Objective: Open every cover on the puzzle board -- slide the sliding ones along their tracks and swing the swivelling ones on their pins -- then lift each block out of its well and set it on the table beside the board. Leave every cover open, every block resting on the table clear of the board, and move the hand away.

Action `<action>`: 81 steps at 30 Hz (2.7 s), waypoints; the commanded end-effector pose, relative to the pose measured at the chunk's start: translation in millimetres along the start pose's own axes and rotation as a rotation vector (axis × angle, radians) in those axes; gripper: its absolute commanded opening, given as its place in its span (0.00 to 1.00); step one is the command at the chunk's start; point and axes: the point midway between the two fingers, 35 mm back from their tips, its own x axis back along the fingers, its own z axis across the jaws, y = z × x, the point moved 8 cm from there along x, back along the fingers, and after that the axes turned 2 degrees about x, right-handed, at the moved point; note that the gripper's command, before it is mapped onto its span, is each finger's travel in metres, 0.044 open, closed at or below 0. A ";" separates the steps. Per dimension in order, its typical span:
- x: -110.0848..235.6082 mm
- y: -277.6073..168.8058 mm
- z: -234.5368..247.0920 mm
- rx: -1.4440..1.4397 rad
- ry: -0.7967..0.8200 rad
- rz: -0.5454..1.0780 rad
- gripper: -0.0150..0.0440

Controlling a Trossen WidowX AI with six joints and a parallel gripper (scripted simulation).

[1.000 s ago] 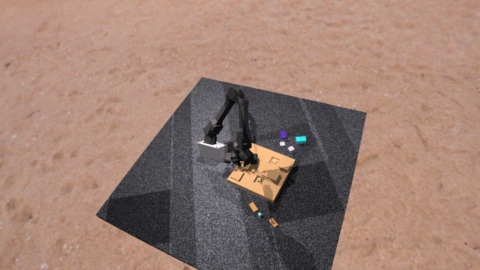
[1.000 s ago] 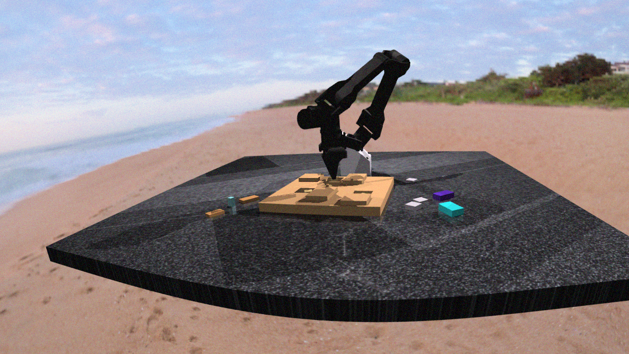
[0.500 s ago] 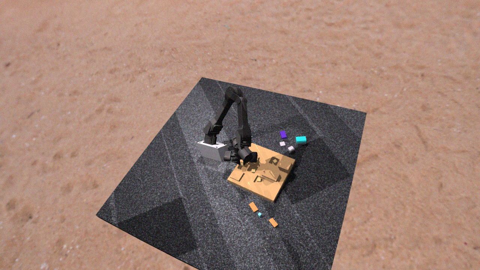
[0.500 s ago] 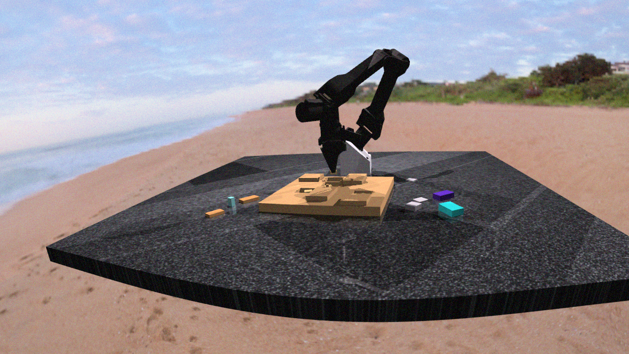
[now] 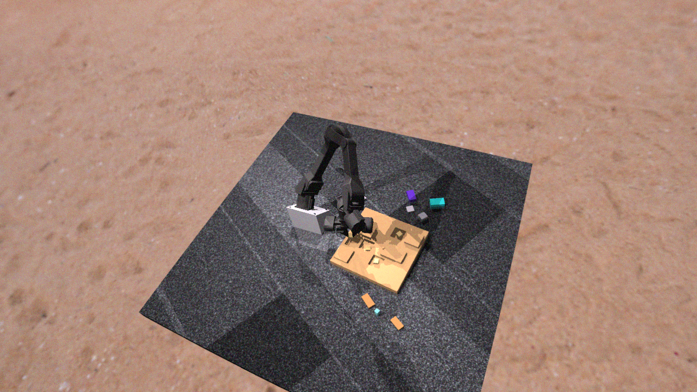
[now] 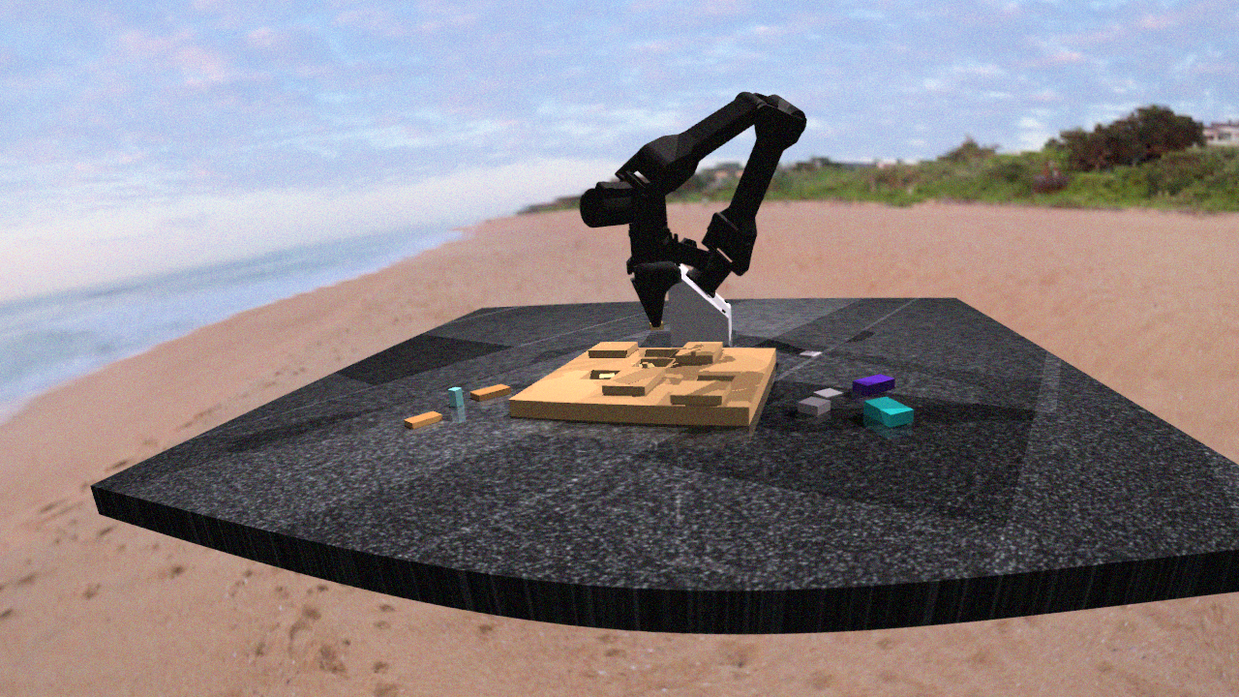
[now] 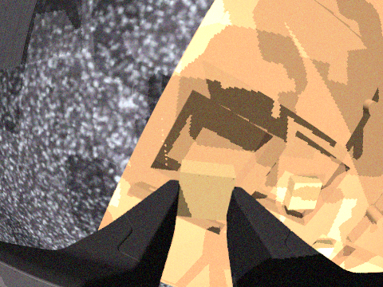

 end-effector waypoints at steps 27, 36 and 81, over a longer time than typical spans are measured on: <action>48.9 15.8 -29.8 0.005 0.004 0.030 0.39; 50.6 33.4 -53.3 0.003 0.006 0.042 0.39; 49.2 163.1 -141.3 0.009 -0.008 0.029 0.39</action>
